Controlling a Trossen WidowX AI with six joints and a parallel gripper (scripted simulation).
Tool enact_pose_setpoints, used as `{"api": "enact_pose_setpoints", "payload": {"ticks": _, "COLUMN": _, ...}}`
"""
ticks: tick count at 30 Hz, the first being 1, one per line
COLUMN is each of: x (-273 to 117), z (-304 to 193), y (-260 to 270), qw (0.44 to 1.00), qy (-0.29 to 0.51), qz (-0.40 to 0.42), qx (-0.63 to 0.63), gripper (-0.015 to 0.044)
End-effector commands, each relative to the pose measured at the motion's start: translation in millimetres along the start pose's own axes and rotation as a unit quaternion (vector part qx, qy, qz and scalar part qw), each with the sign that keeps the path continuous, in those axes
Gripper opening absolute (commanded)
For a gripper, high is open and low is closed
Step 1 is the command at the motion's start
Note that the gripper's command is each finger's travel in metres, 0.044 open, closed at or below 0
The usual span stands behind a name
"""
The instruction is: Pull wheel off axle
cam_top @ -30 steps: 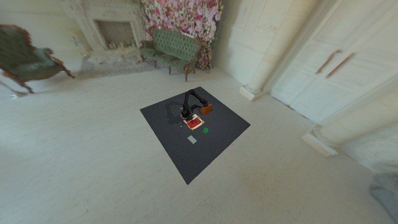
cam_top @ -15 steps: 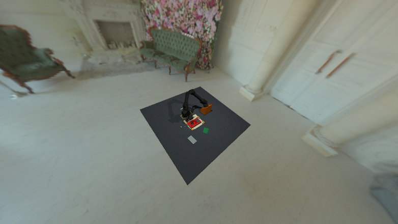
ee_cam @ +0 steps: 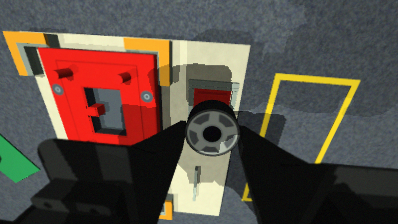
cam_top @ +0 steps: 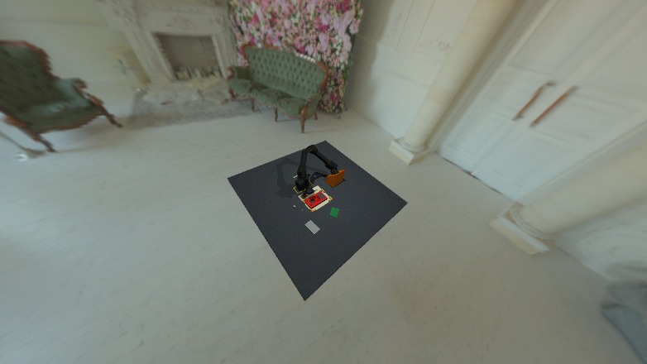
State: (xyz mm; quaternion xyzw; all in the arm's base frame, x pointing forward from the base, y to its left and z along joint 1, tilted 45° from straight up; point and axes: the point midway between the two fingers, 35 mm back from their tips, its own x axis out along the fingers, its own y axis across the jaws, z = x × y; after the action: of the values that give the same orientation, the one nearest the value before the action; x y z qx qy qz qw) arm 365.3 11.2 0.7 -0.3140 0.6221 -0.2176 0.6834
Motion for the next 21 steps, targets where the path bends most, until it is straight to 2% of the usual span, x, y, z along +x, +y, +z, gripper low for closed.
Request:
{"api": "enact_pose_setpoints", "payload": {"ticks": 1, "x": -3.9, "z": 1.1, "y": 0.5, "qw": 1.000, "qy": -0.002, "qz": 0.001, "qx": 0.001, "gripper": 0.0000}}
{"api": "enact_pose_setpoints", "payload": {"ticks": 21, "x": -10.5, "z": 0.9, "y": 0.6, "qw": 1.000, "qy": -0.003, "qz": 0.001, "qx": 0.000, "gripper": 0.0000}}
